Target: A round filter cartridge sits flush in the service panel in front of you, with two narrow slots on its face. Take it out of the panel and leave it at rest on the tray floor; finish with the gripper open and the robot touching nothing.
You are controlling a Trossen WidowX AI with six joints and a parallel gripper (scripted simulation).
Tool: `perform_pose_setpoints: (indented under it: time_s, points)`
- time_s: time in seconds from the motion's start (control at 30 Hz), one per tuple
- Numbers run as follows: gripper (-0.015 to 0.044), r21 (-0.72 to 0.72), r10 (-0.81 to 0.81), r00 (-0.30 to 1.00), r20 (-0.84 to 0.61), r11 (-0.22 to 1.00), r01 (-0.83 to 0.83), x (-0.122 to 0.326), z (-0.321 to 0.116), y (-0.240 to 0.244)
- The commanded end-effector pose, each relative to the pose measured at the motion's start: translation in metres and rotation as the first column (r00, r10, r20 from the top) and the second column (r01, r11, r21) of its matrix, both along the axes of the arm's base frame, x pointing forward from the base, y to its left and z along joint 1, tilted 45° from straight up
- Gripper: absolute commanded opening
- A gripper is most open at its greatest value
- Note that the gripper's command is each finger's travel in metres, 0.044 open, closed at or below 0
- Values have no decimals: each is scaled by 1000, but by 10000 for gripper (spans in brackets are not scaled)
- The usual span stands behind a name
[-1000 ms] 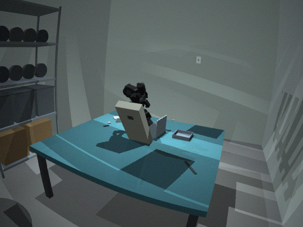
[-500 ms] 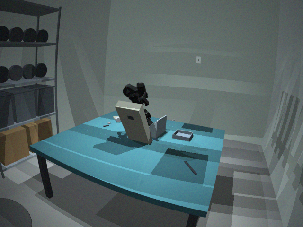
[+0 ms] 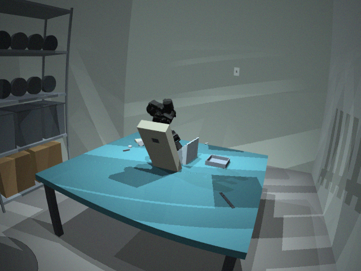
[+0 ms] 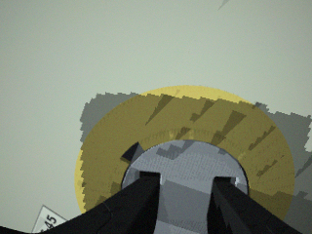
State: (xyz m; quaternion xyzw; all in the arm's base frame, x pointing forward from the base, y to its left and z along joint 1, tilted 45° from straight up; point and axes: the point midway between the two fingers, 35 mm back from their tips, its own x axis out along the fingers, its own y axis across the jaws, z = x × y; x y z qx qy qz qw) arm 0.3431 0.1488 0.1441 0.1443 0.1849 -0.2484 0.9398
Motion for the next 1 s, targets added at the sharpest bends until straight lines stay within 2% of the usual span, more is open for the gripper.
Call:
perform_pose_setpoints:
  time_s: [0.0,0.33,0.7,0.97]
  points:
    - [0,141,-77,996,52,988,69,5,-4,-3]
    - [0,423,-253,956,148,890,170,5,-4,-3]
    - [0,689,-450,874,184,693,212,5,-4,-3]
    - [0,648,-418,892,173,730,216,-7,1,6]
